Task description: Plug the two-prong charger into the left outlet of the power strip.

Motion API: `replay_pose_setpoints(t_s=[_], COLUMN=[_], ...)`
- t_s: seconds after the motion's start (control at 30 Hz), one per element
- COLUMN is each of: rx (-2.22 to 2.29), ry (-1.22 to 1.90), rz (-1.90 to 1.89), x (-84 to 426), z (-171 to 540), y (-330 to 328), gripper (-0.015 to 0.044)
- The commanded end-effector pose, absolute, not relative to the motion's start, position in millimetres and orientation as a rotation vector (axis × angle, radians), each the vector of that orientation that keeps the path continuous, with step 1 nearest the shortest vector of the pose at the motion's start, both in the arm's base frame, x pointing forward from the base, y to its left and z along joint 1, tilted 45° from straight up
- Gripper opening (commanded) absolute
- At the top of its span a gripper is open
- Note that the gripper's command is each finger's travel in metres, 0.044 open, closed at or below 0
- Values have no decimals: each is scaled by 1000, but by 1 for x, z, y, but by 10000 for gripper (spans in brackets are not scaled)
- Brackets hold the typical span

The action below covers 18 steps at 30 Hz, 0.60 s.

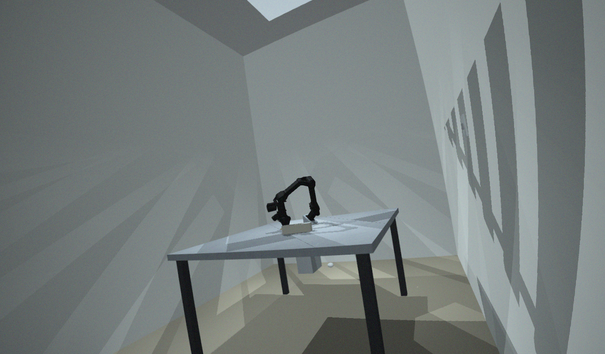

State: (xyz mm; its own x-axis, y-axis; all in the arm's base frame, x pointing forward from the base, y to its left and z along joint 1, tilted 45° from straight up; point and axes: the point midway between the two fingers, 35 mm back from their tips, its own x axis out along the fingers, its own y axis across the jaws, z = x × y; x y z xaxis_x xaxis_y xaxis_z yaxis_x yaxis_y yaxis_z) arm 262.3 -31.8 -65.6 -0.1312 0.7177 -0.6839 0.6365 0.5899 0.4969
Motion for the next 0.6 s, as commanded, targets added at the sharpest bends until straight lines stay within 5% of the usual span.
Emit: replay_pose_setpoints(t_s=[0.0, 0.2, 0.43, 0.57], rx=[1099, 1099, 1099, 1101], ry=[1830, 1830, 1830, 1830], rz=[103, 103, 103, 102], x=[263, 263, 263, 263], z=[-65, -65, -65, -60], y=[-32, -32, -32, -38], gripper=[309, 151, 105, 0])
